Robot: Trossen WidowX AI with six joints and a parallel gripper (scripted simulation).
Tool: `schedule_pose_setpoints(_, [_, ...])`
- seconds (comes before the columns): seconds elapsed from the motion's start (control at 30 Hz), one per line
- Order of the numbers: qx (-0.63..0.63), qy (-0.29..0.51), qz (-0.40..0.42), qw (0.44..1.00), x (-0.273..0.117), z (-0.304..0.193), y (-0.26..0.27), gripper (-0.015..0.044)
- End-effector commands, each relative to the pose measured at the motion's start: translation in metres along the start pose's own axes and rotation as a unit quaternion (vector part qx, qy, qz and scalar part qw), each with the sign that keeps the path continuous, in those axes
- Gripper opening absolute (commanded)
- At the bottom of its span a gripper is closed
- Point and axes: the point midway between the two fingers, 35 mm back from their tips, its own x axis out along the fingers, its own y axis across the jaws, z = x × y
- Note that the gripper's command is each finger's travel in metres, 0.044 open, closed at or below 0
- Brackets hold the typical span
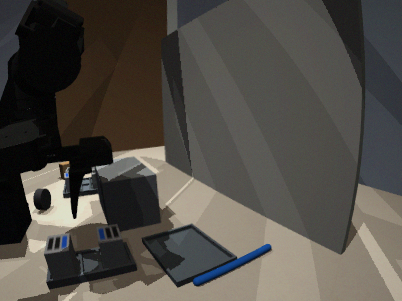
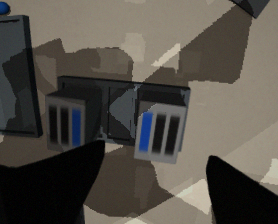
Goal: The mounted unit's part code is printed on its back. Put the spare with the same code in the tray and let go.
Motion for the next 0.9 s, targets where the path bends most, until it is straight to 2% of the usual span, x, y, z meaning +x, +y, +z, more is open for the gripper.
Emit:
schedule_pose_setpoints(0.0, [0.004,0.004,-0.001,1.000,0.008,-0.001,0.000,0.0300])
schedule_pose_setpoints(0.87, [0.003,0.004,0.000,1.000,0.051,-0.002,0.000,0.0300])
